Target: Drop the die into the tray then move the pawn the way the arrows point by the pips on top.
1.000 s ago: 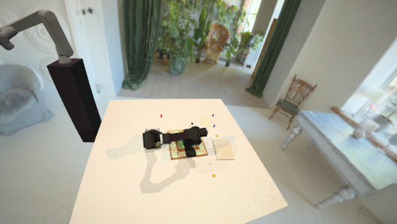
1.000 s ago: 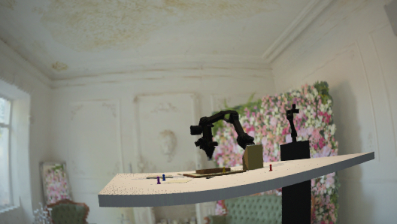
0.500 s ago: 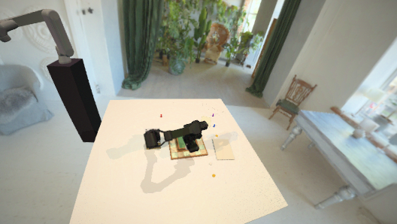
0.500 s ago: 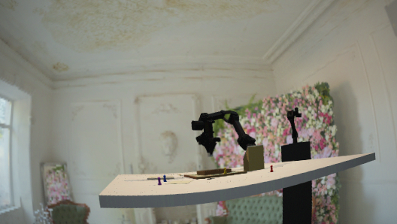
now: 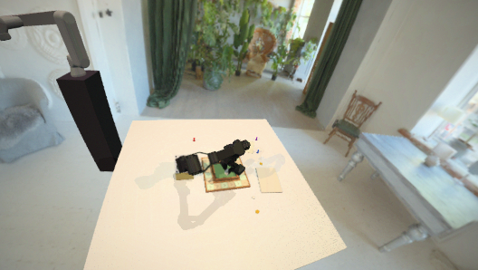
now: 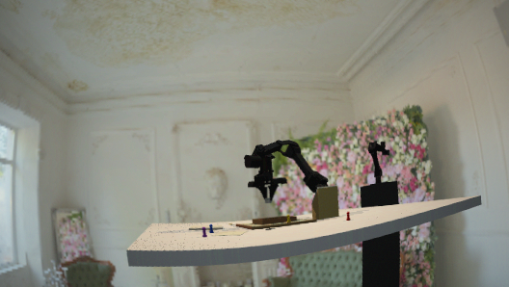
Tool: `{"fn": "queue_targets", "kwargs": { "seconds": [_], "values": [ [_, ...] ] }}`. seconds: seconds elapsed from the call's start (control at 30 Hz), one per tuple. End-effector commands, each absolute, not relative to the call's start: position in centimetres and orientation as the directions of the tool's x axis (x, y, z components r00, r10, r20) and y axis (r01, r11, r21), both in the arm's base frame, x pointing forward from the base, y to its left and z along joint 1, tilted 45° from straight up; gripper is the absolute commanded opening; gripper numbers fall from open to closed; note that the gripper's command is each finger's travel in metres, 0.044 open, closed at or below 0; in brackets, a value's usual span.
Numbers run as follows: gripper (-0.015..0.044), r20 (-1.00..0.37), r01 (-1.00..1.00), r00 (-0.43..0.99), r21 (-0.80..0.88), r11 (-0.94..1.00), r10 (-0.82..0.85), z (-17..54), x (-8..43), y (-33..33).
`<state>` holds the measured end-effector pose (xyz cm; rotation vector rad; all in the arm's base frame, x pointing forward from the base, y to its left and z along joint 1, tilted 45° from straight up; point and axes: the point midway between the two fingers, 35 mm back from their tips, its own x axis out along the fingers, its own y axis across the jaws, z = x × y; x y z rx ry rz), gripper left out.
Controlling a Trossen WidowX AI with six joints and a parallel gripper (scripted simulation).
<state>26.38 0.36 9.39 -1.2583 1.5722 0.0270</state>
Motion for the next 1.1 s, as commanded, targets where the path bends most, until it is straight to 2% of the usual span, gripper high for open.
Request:
{"fn": "queue_targets", "kwargs": {
  "seconds": [0.0,0.37,0.7,0.9,1.07],
  "values": [
    [0.0000,-0.722,-0.794,0.129,-0.486,0.366,-0.680,8.1,26.6,1.3],
    [0.0000,-0.721,-0.958,0.129,-0.268,0.102,-0.681,4.7,27.0,3.4],
    [0.0000,-0.718,-0.989,0.129,-0.039,-0.146,-0.684,1.4,26.9,5.2],
    [0.0000,-0.722,-0.987,0.126,-0.021,-0.160,-0.681,1.2,26.8,5.3],
    [0.0000,-0.806,-0.992,0.052,0.027,-0.124,-0.589,0.7,26.4,4.8]
  ]
}}
